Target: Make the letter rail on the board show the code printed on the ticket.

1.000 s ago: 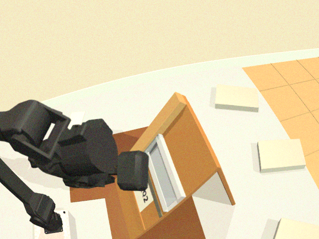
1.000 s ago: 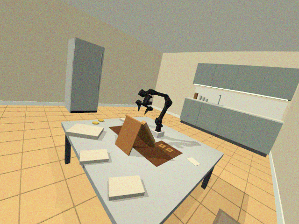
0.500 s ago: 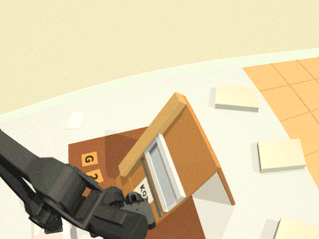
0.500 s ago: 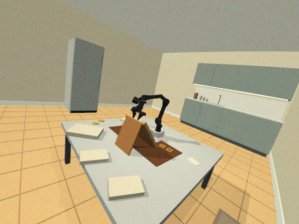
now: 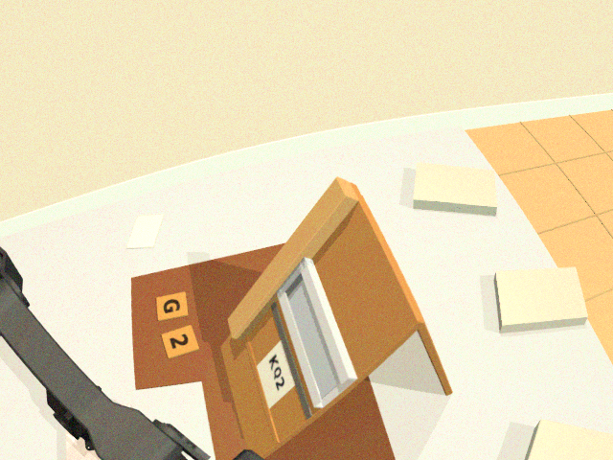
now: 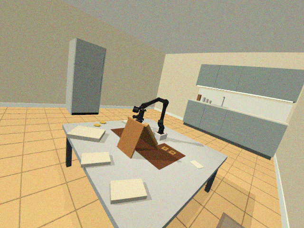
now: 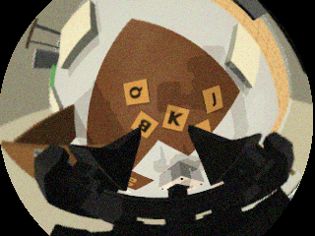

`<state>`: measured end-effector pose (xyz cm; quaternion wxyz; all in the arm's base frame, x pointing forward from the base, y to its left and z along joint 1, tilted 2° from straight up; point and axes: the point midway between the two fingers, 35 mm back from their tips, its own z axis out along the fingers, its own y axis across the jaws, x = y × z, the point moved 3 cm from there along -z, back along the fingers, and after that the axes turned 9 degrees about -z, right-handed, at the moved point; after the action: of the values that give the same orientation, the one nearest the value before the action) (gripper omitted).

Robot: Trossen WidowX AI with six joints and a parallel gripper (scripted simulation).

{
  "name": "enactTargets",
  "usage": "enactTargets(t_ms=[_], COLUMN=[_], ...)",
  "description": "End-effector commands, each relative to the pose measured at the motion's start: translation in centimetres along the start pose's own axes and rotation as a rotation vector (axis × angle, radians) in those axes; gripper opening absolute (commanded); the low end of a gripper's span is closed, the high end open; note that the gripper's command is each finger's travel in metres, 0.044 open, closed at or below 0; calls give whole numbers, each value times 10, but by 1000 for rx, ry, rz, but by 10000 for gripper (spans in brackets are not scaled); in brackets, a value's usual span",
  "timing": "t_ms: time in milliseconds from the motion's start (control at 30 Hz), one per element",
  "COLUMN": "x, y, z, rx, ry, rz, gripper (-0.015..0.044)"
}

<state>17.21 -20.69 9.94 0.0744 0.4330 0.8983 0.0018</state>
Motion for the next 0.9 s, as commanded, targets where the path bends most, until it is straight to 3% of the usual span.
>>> enactTargets(t_ms=[0, 400, 667, 867], x=[16, 15, 17, 16], y=[-23, -24, -26, -27], z=[27, 27, 59, 60], rx=[67, 67, 67, 67], ry=[68, 68, 68, 68], rz=[269, 269, 269, 269], gripper=[340, 340, 340, 340])
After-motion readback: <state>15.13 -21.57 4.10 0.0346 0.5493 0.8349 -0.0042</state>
